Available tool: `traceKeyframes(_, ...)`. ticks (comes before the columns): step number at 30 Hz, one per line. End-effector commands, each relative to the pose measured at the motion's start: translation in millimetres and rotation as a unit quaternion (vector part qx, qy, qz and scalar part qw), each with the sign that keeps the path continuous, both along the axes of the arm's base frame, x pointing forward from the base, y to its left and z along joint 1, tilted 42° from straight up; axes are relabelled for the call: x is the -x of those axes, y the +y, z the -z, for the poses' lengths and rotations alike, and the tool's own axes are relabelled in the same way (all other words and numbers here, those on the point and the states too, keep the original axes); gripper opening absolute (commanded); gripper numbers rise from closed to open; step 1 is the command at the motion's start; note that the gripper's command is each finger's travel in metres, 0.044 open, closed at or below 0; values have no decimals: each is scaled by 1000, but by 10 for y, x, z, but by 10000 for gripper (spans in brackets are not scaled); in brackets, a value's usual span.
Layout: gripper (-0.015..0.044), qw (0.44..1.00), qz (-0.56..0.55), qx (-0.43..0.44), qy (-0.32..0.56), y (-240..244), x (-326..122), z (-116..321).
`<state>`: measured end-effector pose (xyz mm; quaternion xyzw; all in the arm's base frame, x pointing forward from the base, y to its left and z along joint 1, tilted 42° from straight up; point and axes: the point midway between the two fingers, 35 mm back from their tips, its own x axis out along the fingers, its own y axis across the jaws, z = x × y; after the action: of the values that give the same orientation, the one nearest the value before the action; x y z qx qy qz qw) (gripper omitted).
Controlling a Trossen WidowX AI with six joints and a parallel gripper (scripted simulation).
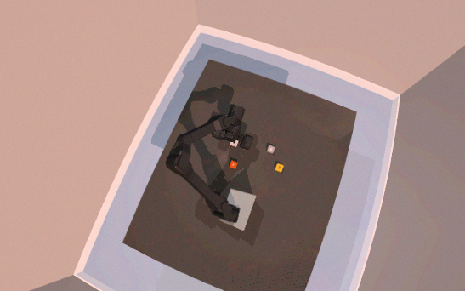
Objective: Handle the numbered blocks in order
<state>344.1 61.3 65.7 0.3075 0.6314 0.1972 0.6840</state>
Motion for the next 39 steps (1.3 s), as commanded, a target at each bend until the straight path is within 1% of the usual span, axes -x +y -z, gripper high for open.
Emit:
traceKeyframes(1,400,1000,2,-2,3,47,-2,69)
traceKeyframes(3,400,1000,2,-2,3,55,-3,77)
traceKeyframes(13,137,1000,2,-2,3,55,-3,77)
traceKeyframes(14,120,1000,2,-2,3,55,-3,77)
traceKeyframes(30,120,1000,2,-2,3,53,-2,75)
traceKeyframes(39,120,1000,2,-2,4,-31,12,-18)
